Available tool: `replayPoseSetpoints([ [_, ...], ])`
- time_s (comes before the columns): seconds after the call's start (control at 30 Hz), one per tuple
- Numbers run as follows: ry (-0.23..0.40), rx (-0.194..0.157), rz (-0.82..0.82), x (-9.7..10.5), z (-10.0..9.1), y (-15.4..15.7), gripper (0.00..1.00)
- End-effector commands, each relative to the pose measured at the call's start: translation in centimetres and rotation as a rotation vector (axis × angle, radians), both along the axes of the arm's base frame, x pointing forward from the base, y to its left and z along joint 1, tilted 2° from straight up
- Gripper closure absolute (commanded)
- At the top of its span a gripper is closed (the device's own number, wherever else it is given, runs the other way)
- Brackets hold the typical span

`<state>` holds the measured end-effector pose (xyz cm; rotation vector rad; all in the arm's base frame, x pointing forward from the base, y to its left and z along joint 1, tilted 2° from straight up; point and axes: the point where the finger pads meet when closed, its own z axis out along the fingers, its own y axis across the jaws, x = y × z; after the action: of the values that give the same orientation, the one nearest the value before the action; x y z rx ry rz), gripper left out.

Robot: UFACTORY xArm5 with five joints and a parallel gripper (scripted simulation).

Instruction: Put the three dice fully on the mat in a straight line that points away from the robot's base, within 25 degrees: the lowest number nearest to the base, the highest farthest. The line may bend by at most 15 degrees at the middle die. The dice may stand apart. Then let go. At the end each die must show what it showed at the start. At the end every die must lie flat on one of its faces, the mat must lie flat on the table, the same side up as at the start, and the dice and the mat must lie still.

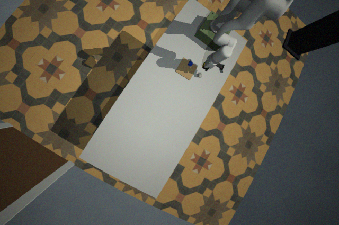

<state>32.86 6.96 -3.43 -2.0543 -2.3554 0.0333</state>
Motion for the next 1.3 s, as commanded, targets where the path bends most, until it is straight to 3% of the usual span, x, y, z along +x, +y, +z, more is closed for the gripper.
replayPoseSetpoints([
  [0.0, 0.004, -0.001, 0.000, 0.0, 2.4, 0.0, 0.73],
  [0.2, 0.004, -0.001, 0.000, 0.0, 4.6, 0.0, 0.73],
  [0.7, 0.004, 0.000, 0.027, 0.2, 4.7, -0.2, 0.73],
  [1.0, 0.005, 0.010, 0.318, 2.2, 4.8, -2.1, 0.73],
  [1.07, 0.005, 0.010, 0.318, 2.2, 4.8, -2.1, 0.73],
  [1.27, 0.005, 0.018, 0.557, 3.8, 4.9, -3.8, 0.73],
])
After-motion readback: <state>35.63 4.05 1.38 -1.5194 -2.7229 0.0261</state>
